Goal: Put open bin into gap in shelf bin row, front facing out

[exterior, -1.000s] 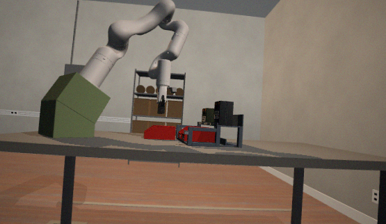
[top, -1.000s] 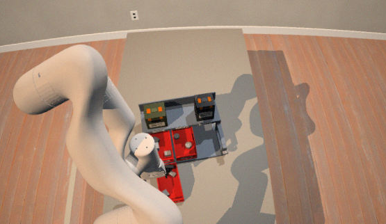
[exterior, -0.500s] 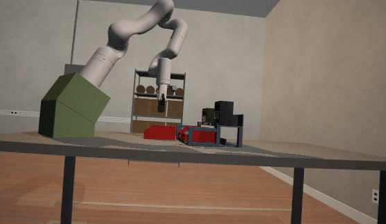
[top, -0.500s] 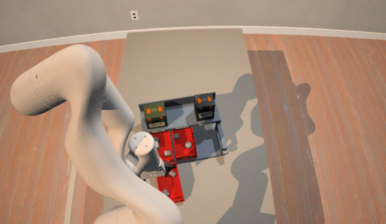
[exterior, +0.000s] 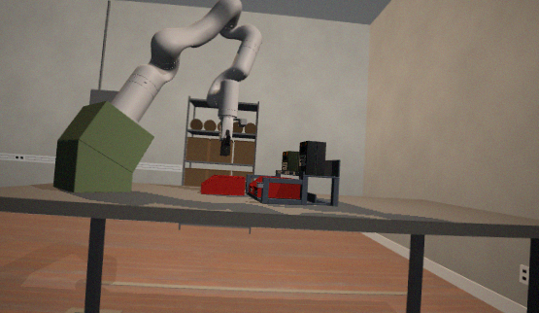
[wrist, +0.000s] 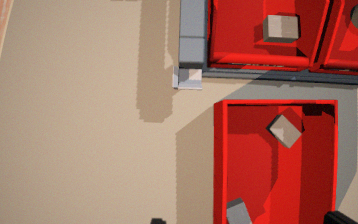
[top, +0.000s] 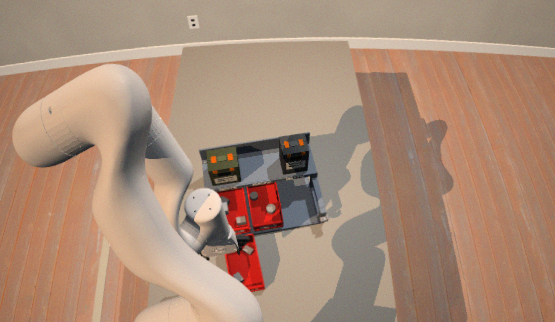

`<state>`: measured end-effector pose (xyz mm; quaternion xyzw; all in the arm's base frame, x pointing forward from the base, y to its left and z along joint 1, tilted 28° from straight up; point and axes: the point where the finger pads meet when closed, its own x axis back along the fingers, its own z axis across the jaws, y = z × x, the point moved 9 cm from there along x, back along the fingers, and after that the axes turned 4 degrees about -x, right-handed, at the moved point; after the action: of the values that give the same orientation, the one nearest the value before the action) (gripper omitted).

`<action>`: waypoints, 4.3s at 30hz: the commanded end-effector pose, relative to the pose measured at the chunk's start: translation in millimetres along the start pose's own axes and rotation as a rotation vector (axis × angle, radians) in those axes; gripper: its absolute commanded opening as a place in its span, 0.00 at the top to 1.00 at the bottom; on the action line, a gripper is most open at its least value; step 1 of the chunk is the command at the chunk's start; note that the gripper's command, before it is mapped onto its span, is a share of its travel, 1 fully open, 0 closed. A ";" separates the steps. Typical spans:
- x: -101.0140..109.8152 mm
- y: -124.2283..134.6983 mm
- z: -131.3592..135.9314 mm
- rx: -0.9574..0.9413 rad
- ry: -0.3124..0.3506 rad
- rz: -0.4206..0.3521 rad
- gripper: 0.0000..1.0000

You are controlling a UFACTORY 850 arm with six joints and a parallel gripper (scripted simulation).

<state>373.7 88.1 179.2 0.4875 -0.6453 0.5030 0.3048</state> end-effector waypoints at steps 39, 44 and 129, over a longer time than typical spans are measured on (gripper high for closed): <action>4.1 -0.4 0.0 0.000 0.000 0.001 0.00; 4.1 -0.3 0.0 0.000 0.000 0.001 0.71; -65.4 -0.2 0.0 0.000 0.000 0.001 0.71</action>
<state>396.7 110.0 119.0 0.4875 -0.6453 0.5030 0.3049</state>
